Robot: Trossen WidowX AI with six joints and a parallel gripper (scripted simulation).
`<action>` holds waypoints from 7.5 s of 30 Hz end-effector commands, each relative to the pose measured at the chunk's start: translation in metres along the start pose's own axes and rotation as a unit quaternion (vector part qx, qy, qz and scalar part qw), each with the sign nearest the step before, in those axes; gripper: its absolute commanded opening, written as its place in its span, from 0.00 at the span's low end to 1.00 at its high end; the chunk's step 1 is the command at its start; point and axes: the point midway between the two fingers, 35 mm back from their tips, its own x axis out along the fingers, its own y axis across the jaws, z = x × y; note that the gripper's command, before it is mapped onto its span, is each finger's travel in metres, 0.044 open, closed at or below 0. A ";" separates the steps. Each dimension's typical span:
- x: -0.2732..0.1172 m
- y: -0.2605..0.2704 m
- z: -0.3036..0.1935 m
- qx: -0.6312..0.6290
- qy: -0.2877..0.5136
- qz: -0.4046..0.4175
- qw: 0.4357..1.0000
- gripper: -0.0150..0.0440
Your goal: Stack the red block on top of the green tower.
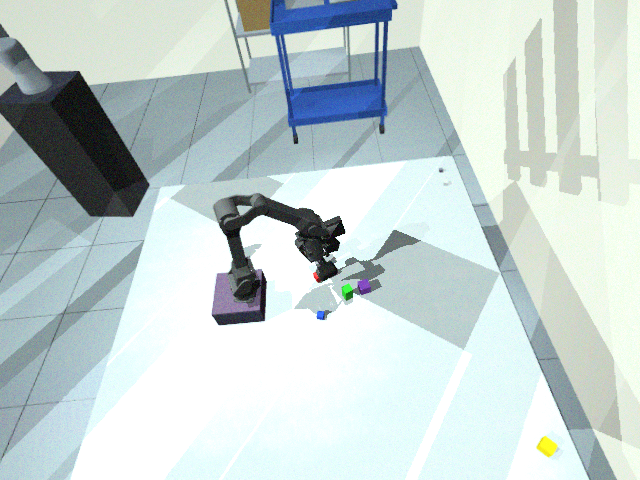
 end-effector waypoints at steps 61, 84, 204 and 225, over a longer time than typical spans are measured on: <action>0.042 0.000 -0.003 0.002 0.002 0.003 1.000 0.41; -0.022 -0.001 0.000 0.002 0.002 0.003 1.000 0.25; -0.014 -0.121 0.044 0.004 0.001 -0.002 1.000 0.30; -0.014 -0.121 0.044 0.004 0.001 -0.002 1.000 1.00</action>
